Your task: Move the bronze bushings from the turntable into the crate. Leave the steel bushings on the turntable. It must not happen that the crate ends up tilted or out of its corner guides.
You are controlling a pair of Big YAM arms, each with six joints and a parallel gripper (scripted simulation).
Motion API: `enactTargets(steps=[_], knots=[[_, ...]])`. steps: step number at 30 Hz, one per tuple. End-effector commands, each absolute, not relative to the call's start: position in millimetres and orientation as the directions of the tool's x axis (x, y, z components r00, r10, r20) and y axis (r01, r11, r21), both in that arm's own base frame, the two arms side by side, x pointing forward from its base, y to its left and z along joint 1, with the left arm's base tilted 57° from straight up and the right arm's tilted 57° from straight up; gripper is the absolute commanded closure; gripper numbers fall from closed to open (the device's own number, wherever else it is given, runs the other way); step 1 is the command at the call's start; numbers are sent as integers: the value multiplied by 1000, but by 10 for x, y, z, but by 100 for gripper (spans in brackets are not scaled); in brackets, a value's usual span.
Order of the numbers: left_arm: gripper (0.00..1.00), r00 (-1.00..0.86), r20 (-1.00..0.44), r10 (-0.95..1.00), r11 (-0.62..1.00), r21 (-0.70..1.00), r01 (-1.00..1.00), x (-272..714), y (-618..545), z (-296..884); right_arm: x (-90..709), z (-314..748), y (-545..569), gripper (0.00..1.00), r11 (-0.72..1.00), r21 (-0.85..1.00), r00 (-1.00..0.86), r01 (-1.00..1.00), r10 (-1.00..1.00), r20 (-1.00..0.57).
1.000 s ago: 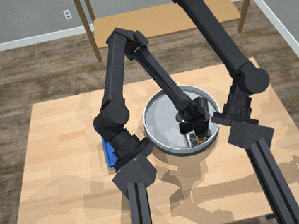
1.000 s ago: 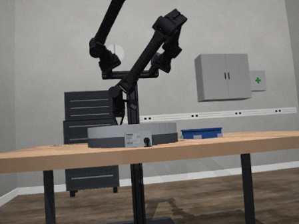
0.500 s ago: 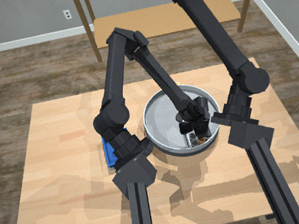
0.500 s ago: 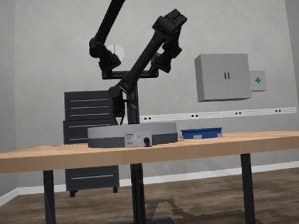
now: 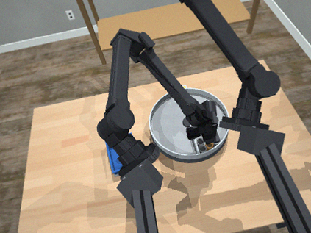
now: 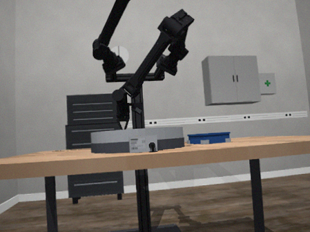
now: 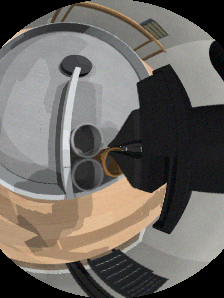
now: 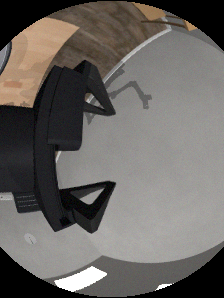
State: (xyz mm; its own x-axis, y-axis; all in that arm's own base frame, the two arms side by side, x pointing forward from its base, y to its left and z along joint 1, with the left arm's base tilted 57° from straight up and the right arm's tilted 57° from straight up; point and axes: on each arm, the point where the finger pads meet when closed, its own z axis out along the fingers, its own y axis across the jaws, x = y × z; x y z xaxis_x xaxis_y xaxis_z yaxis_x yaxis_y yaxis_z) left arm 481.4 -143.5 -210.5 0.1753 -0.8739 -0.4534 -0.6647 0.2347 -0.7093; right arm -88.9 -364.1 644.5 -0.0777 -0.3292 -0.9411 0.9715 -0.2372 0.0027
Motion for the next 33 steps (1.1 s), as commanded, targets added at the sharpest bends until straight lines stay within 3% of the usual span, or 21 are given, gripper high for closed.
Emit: enactTargets(steps=[1, 33], knots=[[100, 162, -465, -870, 246, -695, -676, 4746, -1393, -2183, -920, 6745, -3483, 0, -254, 0, -99, 967, -375, -922], [100, 176, -446, -878, 230, -714, -661, 4287, -1761, -1676, -920, 6745, -3483, 0, -254, 0, -99, 967, -375, -922]])
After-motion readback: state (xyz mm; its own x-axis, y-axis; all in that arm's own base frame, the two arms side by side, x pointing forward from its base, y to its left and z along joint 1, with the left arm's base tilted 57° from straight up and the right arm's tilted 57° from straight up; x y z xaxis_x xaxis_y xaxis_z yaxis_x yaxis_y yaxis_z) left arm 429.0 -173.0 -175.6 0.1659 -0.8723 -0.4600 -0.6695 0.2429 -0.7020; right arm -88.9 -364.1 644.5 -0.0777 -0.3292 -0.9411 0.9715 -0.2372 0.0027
